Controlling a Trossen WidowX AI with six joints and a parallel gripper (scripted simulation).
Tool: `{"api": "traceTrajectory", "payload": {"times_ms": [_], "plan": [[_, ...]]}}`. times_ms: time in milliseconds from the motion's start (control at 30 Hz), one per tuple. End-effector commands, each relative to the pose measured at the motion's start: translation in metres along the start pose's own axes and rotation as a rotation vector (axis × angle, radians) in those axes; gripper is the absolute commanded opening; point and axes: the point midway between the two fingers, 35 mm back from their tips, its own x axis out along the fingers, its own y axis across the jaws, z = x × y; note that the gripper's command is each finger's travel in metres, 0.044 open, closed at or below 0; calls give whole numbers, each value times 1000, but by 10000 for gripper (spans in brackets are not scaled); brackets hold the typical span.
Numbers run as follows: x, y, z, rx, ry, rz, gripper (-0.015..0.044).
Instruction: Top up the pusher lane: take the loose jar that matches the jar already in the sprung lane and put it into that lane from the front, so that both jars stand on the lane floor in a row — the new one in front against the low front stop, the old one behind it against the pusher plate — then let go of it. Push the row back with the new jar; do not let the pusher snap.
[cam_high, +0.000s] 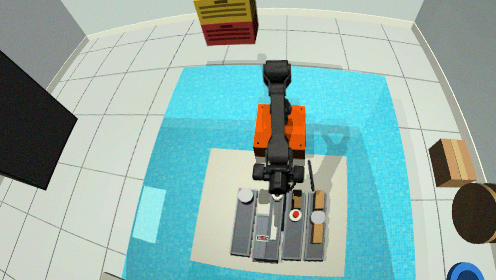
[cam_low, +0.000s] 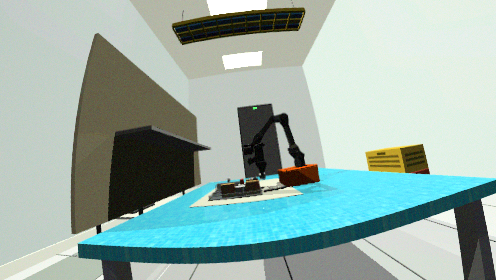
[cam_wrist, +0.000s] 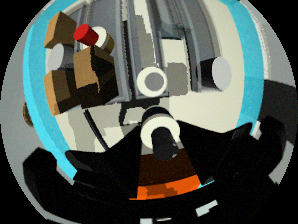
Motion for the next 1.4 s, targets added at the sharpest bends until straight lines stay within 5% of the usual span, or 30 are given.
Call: {"api": "traceTrajectory", "payload": {"times_ms": [0, 1367], "plan": [[5, -1, 4, -6, -6, 7, 0], [23, -1, 19, -6, -7, 7, 0]]}}
